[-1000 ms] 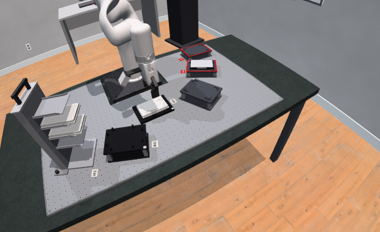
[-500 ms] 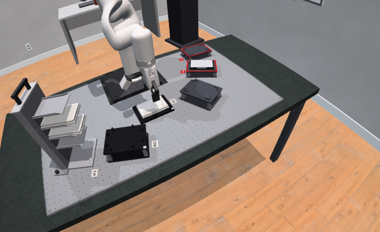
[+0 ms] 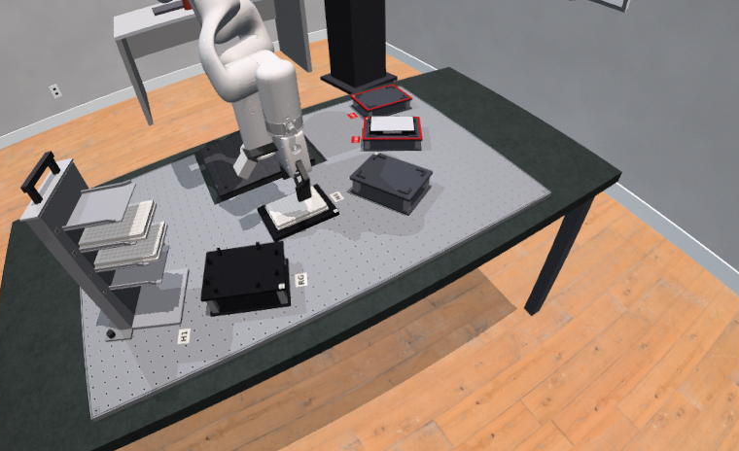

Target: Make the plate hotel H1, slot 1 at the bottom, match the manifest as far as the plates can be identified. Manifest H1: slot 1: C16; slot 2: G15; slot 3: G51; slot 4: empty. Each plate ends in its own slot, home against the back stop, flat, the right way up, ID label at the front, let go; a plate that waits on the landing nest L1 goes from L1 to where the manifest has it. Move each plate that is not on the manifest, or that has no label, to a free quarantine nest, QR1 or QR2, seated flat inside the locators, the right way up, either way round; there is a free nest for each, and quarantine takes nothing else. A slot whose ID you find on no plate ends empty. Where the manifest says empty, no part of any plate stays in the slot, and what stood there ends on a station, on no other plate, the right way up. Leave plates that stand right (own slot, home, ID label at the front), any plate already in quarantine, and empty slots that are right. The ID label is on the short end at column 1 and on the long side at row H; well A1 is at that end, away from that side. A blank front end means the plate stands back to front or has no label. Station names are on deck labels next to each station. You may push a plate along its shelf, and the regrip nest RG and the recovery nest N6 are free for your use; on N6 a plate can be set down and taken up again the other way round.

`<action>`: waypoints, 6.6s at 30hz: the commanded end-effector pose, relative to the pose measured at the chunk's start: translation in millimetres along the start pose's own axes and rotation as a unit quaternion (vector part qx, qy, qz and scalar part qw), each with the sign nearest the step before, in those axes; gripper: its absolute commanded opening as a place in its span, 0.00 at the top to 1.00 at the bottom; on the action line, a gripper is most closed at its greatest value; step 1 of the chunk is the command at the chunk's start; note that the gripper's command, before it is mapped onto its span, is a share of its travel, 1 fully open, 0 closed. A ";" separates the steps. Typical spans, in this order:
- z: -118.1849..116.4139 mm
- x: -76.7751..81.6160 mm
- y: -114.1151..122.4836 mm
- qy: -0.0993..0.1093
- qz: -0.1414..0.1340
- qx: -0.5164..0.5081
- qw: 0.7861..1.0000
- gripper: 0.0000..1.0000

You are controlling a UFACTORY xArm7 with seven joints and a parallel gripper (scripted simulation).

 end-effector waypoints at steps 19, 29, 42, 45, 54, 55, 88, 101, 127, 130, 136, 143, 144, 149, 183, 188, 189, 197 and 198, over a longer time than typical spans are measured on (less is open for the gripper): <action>-1.2 -31.5 0.0 -0.001 0.000 0.000 1.000 0.00; -1.2 -31.5 0.0 -0.001 0.000 0.000 1.000 0.00; -1.1 -37.5 0.1 -0.001 0.000 0.000 1.000 0.00; -1.2 -39.5 0.1 -0.001 0.000 0.000 1.000 0.00; -1.1 -44.2 0.1 -0.001 0.000 0.000 1.000 0.00; -1.1 -44.9 0.1 -0.001 0.000 0.000 1.000 0.00; -1.2 -51.0 0.1 -0.001 0.000 0.000 1.000 1.00; -1.2 -51.0 0.1 -0.001 0.000 0.000 1.000 1.00; -1.2 -51.0 0.1 -0.001 0.000 0.000 1.000 1.00; -1.2 -51.0 0.1 -0.001 0.000 0.000 1.000 1.00; -1.2 -51.0 0.1 -0.001 0.000 0.000 1.000 1.00; -1.2 -48.3 0.1 -0.001 0.000 0.000 1.000 1.00; -1.2 -47.7 0.1 -0.001 0.000 0.000 1.000 1.00; -1.2 -45.7 0.1 -0.001 0.000 0.000 1.000 1.00; -1.2 -25.6 0.0 -0.001 0.000 0.000 1.000 1.00; -1.2 -22.2 0.0 -0.001 0.000 0.000 1.000 1.00; -1.2 -21.5 0.0 -0.001 0.000 0.000 1.000 1.00; -1.2 -20.9 0.0 -0.001 0.000 0.000 1.000 1.00; -1.2 -20.2 0.0 -0.001 0.000 0.000 1.000 1.00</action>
Point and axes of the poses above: the point where the finger pads meet when closed, its own x axis back along the fingers, its own z axis across the jaws, y = z × x, the point moved 6 cm from there along x, back along the fingers, and after that the axes turned 5 degrees about x, right-handed, at the moved point
